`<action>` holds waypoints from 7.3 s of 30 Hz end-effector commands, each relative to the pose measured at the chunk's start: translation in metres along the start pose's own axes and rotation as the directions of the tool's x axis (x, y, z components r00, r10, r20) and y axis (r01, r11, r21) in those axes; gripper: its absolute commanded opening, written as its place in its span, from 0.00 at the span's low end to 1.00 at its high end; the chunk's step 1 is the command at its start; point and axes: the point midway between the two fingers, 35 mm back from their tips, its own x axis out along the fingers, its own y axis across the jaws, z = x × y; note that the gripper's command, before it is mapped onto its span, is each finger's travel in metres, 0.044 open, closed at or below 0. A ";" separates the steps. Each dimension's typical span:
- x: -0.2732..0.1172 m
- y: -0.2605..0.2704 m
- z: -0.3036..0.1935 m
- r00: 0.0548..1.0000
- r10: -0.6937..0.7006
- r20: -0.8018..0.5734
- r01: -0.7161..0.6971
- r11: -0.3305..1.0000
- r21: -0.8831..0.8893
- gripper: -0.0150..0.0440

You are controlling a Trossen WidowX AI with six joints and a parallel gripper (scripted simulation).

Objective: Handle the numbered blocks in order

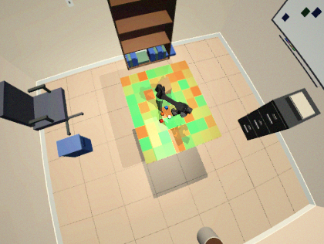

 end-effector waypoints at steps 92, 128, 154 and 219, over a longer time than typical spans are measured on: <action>0.120 -0.195 -0.029 0.999 -0.032 -0.017 0.033 0.999 0.022 0.46; 0.105 -0.194 -0.029 0.999 -0.031 -0.017 0.032 0.999 0.021 0.46; 0.120 -0.195 -0.029 0.999 -0.032 -0.017 0.033 0.999 0.022 0.64; 0.095 -0.091 -0.042 1.000 -0.025 -0.018 0.025 0.999 0.020 0.93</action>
